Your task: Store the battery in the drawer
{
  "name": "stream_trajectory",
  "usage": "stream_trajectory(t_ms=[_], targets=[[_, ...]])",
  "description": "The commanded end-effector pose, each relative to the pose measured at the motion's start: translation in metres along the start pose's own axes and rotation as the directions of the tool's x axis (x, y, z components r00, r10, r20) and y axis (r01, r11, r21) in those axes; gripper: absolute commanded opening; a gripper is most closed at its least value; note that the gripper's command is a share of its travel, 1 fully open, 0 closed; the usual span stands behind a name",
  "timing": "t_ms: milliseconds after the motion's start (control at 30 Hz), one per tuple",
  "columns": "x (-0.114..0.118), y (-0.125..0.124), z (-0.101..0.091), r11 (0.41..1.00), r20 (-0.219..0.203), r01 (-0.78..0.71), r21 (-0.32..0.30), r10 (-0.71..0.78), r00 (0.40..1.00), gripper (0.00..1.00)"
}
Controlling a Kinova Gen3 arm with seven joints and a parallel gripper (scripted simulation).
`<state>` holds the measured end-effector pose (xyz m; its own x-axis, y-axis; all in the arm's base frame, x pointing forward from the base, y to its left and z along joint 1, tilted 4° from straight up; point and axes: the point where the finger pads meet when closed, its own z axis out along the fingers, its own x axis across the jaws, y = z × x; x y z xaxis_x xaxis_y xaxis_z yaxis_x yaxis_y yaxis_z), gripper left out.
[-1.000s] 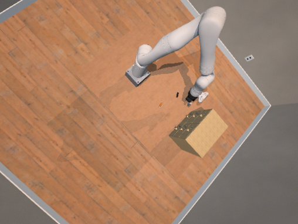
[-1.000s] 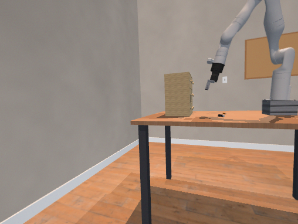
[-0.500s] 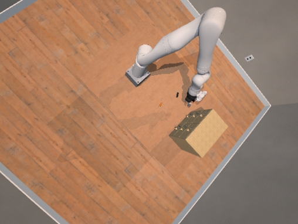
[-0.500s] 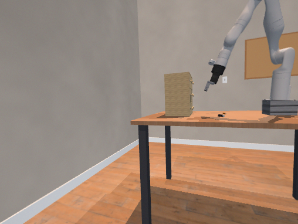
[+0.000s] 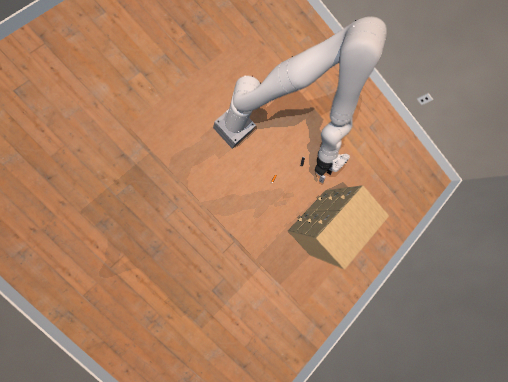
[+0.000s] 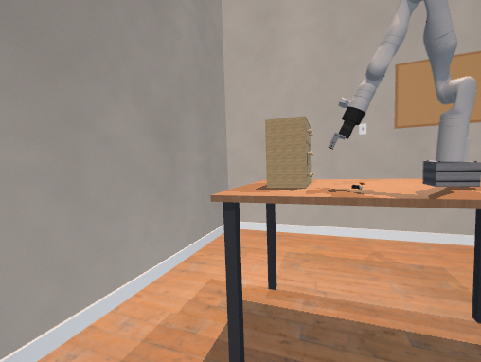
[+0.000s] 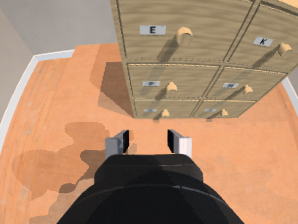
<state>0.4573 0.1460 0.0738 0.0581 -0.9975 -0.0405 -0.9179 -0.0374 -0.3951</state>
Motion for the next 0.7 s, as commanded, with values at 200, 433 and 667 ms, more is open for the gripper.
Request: stream_trajectory(t_ms=[200, 433, 667], targets=[[0.003, 0.001, 0.006, 0.999, -0.003, -0.003, 0.036, 0.004, 1.0, 1.0], [0.004, 0.001, 0.009, 0.998, -0.006, -0.003, 0.064, 0.003, 1.0, 1.0], [0.004, 0.0, 0.014, 0.994, -0.005, -0.003, 0.107, 0.003, 1.0, 1.0]])
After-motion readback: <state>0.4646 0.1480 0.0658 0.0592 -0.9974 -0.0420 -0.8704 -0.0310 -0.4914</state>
